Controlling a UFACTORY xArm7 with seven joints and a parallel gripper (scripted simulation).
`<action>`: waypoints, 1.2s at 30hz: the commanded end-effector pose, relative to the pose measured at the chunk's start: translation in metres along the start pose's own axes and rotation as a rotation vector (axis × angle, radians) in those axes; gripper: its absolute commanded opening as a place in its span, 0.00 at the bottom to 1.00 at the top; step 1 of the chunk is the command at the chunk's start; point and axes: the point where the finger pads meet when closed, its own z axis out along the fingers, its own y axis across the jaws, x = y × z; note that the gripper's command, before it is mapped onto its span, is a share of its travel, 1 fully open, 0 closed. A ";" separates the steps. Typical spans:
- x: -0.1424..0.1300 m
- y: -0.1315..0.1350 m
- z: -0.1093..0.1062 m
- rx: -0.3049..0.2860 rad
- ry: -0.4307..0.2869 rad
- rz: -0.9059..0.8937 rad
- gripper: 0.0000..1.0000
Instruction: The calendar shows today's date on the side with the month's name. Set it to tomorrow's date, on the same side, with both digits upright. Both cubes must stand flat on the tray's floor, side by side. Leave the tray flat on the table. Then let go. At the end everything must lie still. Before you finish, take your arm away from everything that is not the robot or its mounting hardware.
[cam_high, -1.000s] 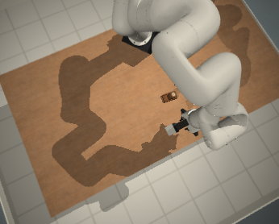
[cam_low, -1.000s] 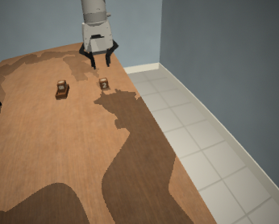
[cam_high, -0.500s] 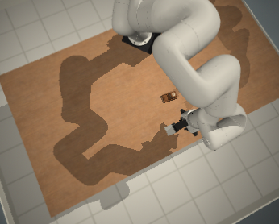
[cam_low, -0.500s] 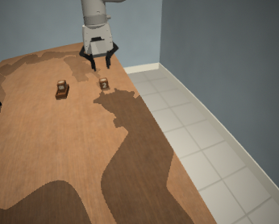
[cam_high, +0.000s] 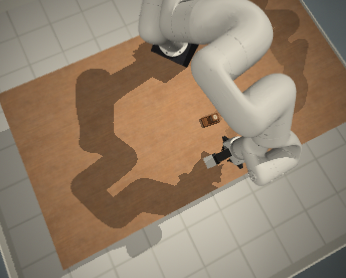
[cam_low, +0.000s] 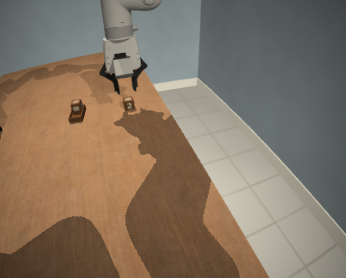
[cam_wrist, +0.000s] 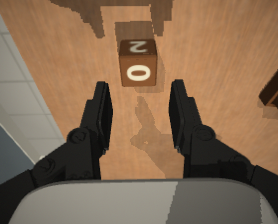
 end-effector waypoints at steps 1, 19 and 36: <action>-0.001 -0.001 0.003 0.003 -0.001 0.000 0.49; -0.001 -0.001 0.021 0.003 -0.001 0.000 0.49; -0.001 -0.001 0.022 0.003 -0.001 0.000 0.49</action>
